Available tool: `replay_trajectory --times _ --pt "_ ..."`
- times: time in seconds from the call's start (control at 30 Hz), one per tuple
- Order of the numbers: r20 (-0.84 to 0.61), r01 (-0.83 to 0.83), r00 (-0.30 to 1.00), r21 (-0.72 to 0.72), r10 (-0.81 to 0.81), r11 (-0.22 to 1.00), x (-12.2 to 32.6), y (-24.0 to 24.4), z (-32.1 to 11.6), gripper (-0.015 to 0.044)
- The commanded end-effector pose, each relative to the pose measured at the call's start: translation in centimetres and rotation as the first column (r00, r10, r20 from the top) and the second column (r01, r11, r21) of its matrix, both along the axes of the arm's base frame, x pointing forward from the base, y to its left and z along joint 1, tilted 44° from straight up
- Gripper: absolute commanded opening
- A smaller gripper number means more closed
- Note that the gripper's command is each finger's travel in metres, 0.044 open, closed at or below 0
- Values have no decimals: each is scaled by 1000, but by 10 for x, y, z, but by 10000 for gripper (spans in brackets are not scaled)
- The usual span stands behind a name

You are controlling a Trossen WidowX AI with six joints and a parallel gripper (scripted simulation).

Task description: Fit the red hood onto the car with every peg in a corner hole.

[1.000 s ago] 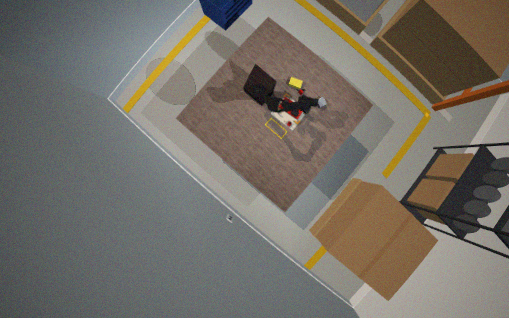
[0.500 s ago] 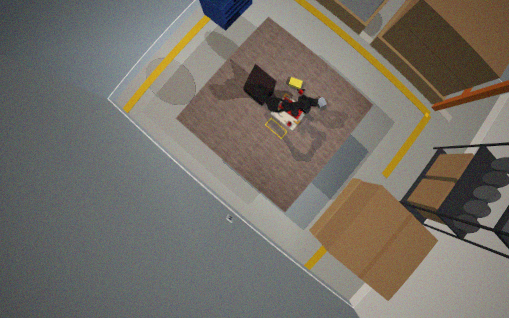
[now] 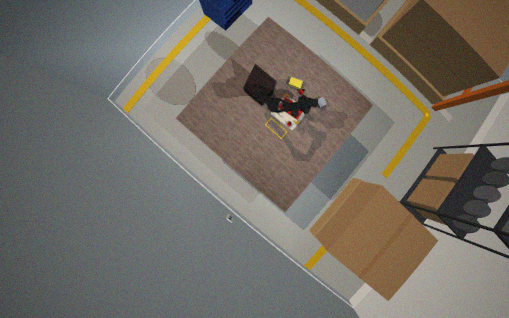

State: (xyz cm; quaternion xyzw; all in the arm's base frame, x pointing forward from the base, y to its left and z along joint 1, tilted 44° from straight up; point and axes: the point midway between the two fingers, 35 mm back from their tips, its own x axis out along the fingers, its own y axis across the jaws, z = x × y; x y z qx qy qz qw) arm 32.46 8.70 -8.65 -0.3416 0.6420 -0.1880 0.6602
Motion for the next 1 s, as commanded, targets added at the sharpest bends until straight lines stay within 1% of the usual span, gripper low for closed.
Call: replay_trajectory --times 0.0,0.47,0.97 --pt "-3 -4 1000 -3 4 1000 0 -2 -2 0" --pt "-3 -4 1000 -4 4 1000 1 -7 -7 0" --pt "-2 -4 1000 -2 4 1000 0 -2 -2 0"
